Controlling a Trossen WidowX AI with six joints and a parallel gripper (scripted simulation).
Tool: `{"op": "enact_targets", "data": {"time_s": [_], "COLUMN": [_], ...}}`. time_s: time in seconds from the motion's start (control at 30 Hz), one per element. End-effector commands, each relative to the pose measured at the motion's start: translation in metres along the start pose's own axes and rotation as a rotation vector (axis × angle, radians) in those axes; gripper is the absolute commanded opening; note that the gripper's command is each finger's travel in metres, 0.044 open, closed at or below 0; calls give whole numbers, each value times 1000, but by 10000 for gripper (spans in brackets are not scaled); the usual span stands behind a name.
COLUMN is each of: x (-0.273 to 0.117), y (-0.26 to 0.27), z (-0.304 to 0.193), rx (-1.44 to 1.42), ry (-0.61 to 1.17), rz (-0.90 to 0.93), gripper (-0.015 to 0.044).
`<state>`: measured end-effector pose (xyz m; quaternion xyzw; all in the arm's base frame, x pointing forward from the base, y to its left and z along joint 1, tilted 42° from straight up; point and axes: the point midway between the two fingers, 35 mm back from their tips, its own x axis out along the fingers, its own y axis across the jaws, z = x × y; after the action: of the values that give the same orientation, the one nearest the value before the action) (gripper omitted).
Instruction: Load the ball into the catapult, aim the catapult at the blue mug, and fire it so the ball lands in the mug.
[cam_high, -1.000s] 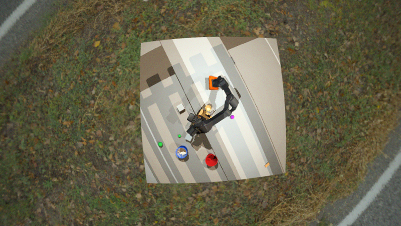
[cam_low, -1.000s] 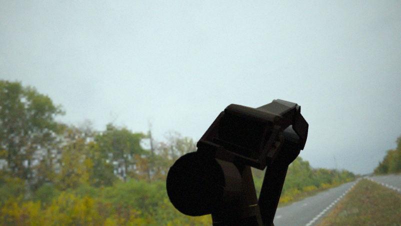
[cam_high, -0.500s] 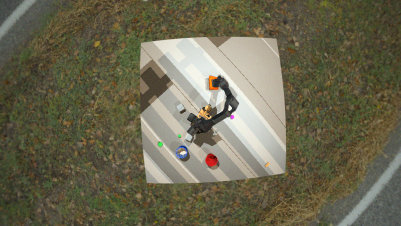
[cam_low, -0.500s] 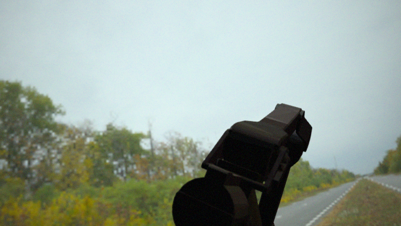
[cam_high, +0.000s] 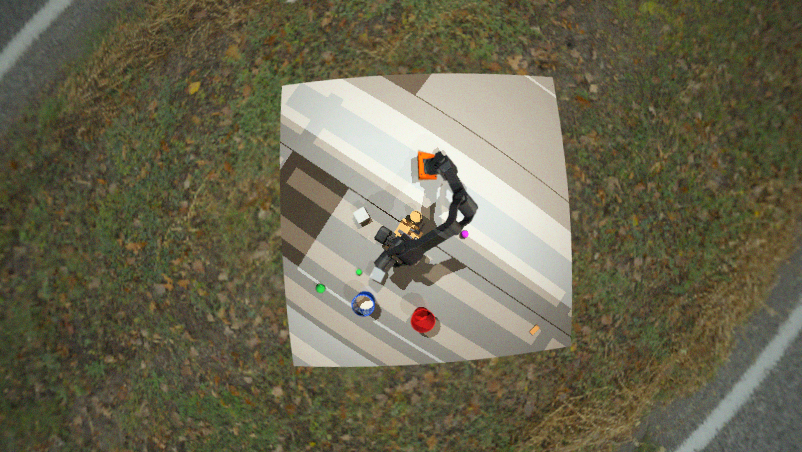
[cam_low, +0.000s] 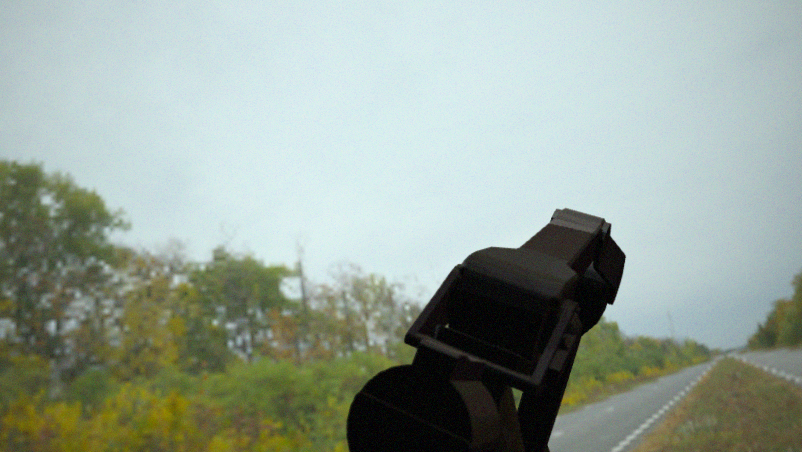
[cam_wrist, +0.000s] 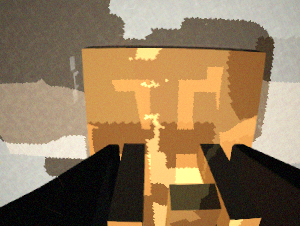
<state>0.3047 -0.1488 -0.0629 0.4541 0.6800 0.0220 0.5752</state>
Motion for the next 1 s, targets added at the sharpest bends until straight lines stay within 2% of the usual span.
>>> {"op": "enact_targets", "data": {"time_s": [0.0,0.23,0.3,0.47,0.53,0.57,0.6,0.83,0.97], "x": [-1,-3,-22,-91,-101,-101,-85,-94,-56], "y": [0,0,0,-1,-1,-1,-1,-2,-2], "z": [0,1,3,2,0,0,3,-2,-1], "rx": [0,0,0,2,2,2,6,12,11], "ry": [-2,-2,-3,-2,-2,-2,-13,-1,-1], "rz": [0,0,-2,-4,-4,-4,2,3,4], "gripper": [210,394,440,440,440,440,440,440,440]}}
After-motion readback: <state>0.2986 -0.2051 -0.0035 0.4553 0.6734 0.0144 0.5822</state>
